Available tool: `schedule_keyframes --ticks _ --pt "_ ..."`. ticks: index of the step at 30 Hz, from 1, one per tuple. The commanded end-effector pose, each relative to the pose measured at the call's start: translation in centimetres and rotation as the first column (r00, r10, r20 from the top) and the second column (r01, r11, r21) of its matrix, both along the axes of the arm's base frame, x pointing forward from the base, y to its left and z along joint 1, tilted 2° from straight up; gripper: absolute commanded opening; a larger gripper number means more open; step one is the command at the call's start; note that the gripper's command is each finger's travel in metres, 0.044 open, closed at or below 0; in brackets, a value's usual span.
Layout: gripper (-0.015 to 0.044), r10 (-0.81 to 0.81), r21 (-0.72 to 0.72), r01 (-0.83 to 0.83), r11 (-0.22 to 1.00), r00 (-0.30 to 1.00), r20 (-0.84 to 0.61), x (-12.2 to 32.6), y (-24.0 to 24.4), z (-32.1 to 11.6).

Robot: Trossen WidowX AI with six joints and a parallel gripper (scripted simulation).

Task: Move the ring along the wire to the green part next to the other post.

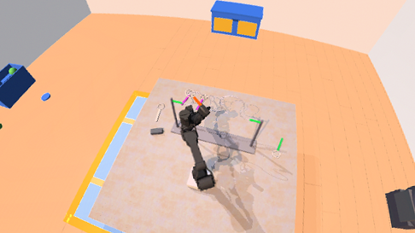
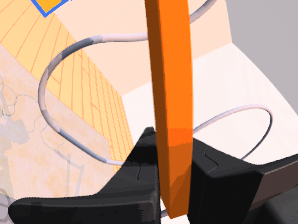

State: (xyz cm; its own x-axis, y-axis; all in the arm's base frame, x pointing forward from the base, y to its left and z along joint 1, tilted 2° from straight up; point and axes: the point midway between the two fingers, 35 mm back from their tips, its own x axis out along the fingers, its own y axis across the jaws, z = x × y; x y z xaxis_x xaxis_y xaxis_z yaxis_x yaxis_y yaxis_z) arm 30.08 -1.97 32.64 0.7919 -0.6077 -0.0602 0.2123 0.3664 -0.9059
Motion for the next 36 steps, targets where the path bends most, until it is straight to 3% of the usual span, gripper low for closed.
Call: schedule_keyframes --ticks 1,14,36 --pt "-0.015 -0.003 -0.103 0.001 0.995 1.0 -0.026 -0.1 -0.4 0.5" --pt "-0.015 -0.023 -0.383 -0.013 0.924 0.996 -0.09 -0.3 -0.9 2.7" --pt "-0.015 -0.073 -0.681 -0.054 0.73 0.985 -0.157 -0.3 -0.7 5.2"
